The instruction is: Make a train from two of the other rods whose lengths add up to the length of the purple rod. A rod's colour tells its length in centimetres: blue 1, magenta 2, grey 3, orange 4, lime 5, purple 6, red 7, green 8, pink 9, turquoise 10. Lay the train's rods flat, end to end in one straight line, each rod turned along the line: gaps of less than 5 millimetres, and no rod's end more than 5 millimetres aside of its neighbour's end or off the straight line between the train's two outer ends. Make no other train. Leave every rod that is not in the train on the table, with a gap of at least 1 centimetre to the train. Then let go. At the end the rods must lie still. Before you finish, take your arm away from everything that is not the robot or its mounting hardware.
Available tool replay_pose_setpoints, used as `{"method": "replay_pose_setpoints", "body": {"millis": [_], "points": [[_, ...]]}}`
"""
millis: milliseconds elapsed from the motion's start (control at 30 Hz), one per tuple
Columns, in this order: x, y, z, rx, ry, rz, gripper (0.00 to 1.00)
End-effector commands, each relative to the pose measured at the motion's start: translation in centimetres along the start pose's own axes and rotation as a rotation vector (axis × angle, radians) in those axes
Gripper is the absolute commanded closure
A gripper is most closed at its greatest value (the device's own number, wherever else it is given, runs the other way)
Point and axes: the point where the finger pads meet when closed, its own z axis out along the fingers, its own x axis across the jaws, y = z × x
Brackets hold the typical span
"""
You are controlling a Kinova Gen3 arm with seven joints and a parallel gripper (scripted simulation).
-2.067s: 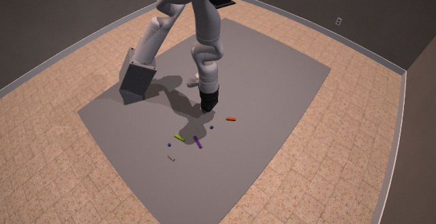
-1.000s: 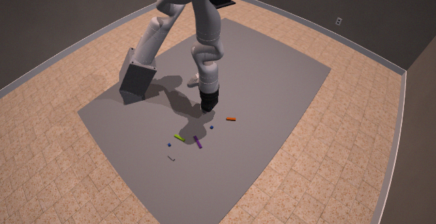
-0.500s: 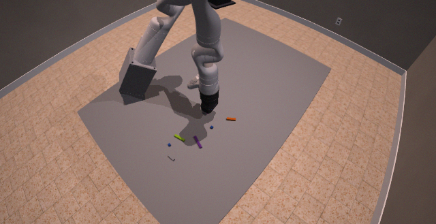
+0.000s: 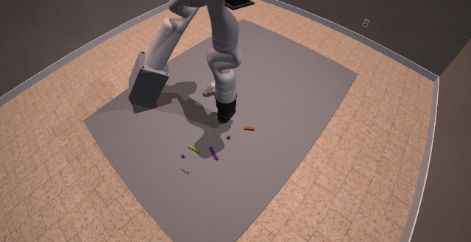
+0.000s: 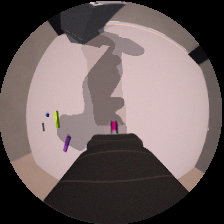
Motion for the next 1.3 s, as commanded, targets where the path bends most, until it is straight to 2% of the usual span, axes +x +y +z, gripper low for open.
{"method": "replay_pose_setpoints", "body": {"millis": [0, 900, 933, 1000, 1033, 1100, 1133, 1267], "points": [[-0.01, 0.01, -0.02, 0.000, 0.000, 0.000, 0.76], [-0.01, 0.01, -0.02, 0.000, 0.000, 0.000, 0.76], [-0.01, 0.01, -0.02, 0.000, 0.000, 0.000, 0.70], [-0.01, 0.01, -0.02, 0.000, 0.000, 0.000, 0.70], [-0.01, 0.01, -0.02, 0.000, 0.000, 0.000, 0.64], [-0.01, 0.01, -0.02, 0.000, 0.000, 0.000, 0.64], [-0.01, 0.01, -0.02, 0.000, 0.000, 0.000, 0.58], [-0.01, 0.01, -0.02, 0.000, 0.000, 0.000, 0.58]]}}
